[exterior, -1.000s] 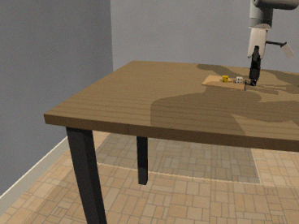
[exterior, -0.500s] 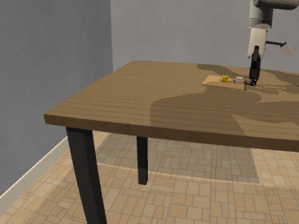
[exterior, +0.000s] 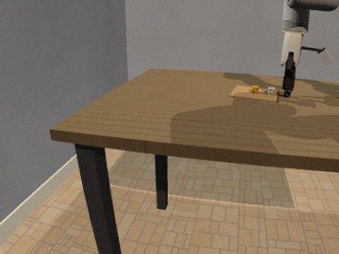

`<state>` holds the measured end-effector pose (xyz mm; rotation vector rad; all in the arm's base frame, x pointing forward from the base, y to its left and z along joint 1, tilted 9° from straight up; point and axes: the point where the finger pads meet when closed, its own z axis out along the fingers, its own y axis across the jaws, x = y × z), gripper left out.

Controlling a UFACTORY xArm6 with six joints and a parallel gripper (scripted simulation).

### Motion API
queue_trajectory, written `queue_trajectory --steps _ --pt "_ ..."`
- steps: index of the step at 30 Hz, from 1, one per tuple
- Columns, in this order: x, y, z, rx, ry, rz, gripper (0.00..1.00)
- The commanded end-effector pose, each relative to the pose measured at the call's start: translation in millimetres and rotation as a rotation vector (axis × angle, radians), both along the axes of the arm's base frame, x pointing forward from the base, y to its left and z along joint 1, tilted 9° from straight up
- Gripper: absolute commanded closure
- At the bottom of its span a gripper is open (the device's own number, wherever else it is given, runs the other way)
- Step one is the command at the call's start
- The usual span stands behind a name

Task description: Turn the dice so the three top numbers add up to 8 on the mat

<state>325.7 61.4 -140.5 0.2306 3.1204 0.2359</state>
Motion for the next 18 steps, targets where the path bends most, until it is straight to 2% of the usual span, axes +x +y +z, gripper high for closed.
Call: queue_trajectory --steps 1,18 --pt "1.0 0.1 0.6 0.0 -0.002 0.0 0.64" --pt "1.2 1.4 -7.8 0.0 -0.002 0.0 0.64"
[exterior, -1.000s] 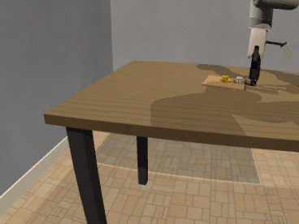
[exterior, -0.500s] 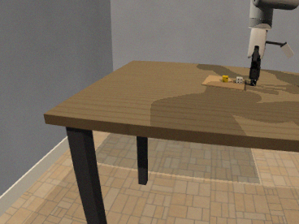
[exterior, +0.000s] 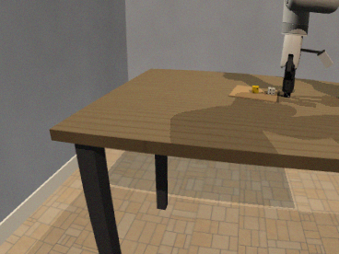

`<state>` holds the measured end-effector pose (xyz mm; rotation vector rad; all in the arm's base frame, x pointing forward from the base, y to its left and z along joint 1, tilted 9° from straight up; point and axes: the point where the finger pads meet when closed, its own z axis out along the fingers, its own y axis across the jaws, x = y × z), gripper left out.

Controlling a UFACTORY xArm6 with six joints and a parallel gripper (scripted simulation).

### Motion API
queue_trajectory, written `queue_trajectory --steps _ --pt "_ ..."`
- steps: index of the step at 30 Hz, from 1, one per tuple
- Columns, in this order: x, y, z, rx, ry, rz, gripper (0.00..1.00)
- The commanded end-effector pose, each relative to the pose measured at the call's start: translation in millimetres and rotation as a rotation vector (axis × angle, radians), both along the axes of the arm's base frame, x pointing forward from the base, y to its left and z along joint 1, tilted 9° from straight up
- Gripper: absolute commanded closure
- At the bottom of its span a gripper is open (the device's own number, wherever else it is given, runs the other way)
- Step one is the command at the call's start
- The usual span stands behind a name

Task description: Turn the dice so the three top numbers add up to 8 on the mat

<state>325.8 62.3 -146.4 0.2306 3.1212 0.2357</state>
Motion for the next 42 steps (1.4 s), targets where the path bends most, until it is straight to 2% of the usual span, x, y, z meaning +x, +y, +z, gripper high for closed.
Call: queue_trajectory --steps 1,14,42 --pt "1 0 -2 0.0 -0.003 0.0 0.64" --pt "1 3 -17 0.0 -0.003 0.0 0.64" --pt "1 3 -17 0.0 -0.003 0.0 0.64"
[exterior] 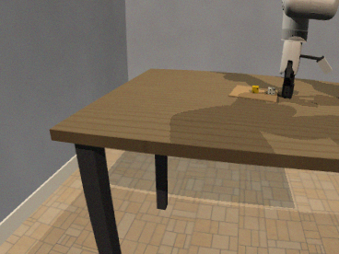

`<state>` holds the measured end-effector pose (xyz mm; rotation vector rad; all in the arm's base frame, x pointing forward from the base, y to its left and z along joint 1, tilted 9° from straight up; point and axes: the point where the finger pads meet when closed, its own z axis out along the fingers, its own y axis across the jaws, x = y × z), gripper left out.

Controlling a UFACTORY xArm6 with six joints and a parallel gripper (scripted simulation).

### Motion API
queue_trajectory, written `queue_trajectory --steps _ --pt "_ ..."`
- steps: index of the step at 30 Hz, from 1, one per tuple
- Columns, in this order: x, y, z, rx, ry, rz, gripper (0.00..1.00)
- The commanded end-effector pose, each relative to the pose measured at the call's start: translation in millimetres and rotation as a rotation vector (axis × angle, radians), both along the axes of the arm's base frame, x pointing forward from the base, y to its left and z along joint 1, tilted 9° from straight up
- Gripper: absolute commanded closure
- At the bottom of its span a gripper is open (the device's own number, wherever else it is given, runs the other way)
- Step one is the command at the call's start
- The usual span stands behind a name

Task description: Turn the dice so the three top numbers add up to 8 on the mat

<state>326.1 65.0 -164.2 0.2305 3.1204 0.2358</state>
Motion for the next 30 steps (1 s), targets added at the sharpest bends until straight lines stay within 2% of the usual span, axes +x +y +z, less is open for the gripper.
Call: queue_trajectory --steps 1,12,13,30 --pt "1.0 0.1 0.6 0.0 -0.002 0.0 0.64" --pt "1.0 0.1 0.6 0.0 -0.002 0.0 0.64" --pt "1.0 0.1 0.6 0.0 -0.002 0.0 0.85" --pt "1.0 0.1 0.6 0.0 -0.002 0.0 0.85"
